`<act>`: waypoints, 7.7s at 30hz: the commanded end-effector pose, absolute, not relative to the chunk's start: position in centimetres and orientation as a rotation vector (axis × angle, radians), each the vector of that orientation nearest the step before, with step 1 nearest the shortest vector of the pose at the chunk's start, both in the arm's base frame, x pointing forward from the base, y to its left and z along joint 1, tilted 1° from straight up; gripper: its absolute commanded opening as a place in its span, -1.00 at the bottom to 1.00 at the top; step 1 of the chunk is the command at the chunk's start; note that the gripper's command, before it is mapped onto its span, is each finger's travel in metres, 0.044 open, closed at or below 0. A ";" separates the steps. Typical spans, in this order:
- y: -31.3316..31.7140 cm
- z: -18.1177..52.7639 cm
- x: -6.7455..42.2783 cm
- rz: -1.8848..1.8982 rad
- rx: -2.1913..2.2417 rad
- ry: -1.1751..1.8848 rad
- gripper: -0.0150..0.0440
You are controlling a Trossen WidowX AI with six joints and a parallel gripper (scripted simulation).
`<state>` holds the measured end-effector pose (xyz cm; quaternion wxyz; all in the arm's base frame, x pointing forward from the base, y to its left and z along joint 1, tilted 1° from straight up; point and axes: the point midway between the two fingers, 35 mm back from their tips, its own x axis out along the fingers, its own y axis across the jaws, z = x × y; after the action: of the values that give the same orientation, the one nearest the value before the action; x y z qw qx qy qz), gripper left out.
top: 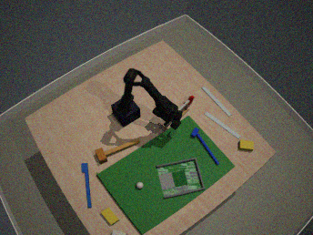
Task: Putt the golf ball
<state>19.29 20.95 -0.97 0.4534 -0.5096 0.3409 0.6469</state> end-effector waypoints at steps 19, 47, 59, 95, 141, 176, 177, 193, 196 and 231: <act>20.8 -3.6 19.3 1.598 -1.264 0.840 1.00; 21.3 -1.0 19.7 1.595 -1.258 0.837 -0.49; 21.1 6.8 19.2 1.596 -1.257 0.838 -0.49; 5.9 7.1 29.0 0.746 -0.641 1.336 -0.49; -13.6 7.7 27.9 -0.235 0.183 1.516 -0.49; -13.7 2.7 28.0 -0.230 0.183 1.518 -0.49; -13.7 2.7 28.0 -0.230 0.183 1.518 -0.49; -16.7 2.4 27.2 -0.237 0.181 1.517 -0.49; -16.4 2.4 27.0 -0.239 0.190 1.523 -0.49; -3.1 7.4 30.7 -0.220 0.191 1.514 -0.49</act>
<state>30.69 -3.05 7.59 0.7183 0.0864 0.6832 -0.0992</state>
